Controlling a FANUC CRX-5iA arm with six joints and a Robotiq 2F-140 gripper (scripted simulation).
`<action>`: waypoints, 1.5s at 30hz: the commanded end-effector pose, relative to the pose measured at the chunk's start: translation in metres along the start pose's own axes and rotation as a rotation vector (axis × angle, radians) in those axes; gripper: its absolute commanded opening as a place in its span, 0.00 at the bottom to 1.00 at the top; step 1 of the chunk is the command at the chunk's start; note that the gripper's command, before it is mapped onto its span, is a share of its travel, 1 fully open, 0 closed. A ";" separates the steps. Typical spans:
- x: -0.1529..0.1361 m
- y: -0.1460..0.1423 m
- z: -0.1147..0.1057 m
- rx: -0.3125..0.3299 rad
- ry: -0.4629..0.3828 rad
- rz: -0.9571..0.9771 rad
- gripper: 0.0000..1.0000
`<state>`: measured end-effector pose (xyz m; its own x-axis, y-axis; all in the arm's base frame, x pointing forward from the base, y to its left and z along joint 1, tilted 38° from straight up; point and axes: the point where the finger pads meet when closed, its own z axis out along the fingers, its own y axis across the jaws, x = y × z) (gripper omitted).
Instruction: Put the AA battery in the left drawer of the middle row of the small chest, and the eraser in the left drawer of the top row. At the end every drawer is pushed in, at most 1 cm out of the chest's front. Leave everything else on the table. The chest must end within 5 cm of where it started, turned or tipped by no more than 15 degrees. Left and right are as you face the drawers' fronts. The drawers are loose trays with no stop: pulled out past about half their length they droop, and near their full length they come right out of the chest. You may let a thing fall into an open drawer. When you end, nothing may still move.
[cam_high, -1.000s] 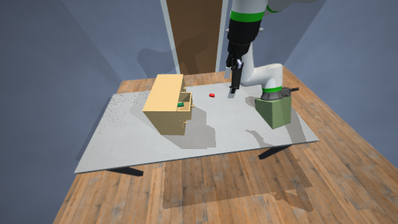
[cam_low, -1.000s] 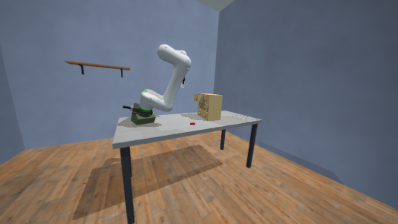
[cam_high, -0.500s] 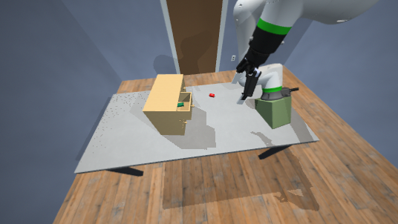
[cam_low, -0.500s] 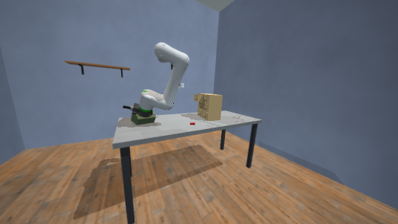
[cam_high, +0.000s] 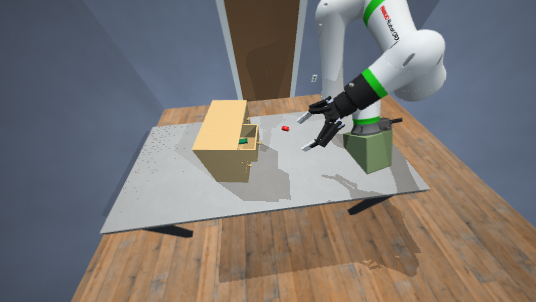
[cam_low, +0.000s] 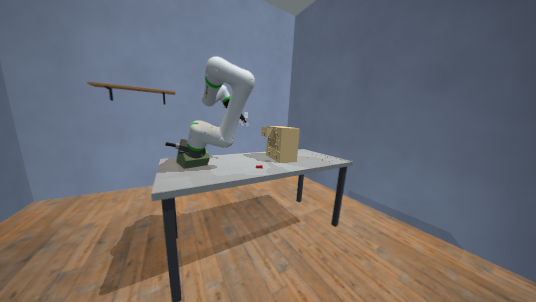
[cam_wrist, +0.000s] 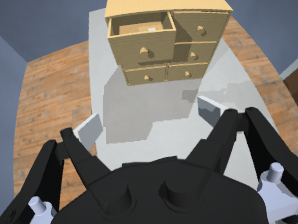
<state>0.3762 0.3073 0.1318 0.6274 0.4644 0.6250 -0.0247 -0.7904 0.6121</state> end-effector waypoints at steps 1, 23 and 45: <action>0.010 0.005 0.037 -0.007 0.242 0.032 1.00; 0.010 0.003 0.046 -0.007 0.556 0.054 0.00; 0.020 0.004 0.062 -0.007 0.556 0.054 0.00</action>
<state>0.4297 0.2895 0.1172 0.1205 0.5657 0.8157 -0.0531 -0.8169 0.5744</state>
